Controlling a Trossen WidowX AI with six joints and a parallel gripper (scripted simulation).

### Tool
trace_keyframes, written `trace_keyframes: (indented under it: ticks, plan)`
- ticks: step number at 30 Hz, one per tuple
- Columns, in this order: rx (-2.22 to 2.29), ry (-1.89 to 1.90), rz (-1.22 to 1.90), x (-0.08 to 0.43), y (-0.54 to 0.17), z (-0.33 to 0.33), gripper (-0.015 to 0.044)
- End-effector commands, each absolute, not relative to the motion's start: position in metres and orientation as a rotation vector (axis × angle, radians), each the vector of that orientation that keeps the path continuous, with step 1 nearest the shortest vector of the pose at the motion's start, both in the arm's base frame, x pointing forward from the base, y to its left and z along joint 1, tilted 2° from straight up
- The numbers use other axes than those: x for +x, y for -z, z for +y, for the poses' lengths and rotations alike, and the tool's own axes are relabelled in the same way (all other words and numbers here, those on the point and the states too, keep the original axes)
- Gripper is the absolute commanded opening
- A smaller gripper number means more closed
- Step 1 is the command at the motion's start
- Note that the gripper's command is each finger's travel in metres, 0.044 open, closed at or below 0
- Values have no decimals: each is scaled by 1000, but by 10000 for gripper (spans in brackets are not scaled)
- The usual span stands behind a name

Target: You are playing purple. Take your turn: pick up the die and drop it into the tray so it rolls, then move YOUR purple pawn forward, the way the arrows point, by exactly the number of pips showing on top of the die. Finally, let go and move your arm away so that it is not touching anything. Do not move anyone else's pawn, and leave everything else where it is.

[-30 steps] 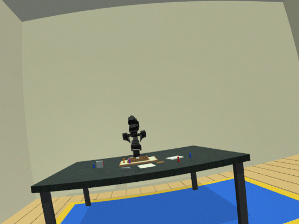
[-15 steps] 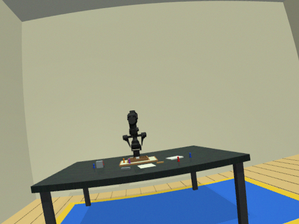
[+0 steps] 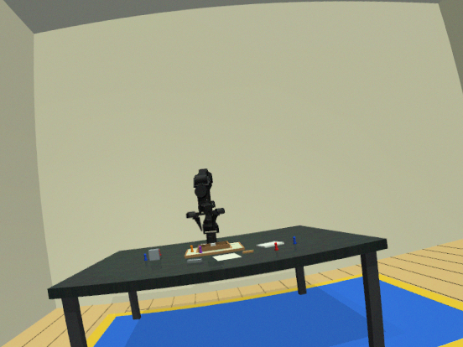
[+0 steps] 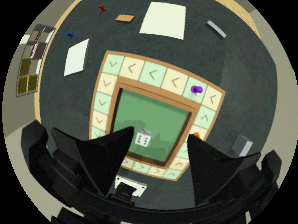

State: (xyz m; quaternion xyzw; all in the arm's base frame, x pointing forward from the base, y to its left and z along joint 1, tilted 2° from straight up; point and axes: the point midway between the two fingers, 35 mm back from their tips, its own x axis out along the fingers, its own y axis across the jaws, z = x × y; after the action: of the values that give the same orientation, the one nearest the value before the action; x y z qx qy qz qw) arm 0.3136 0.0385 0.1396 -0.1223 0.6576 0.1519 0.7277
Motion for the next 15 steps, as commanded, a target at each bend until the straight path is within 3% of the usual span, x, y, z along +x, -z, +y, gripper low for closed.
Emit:
trace_keyframes:
  ticks: [1,6,15]
  plan:
    - [-419,-470,1466,356,-124,24,200]
    - [-538,-589,1461,392,-107,7,200]
    - [-542,-593,1461,392,-105,6,200]
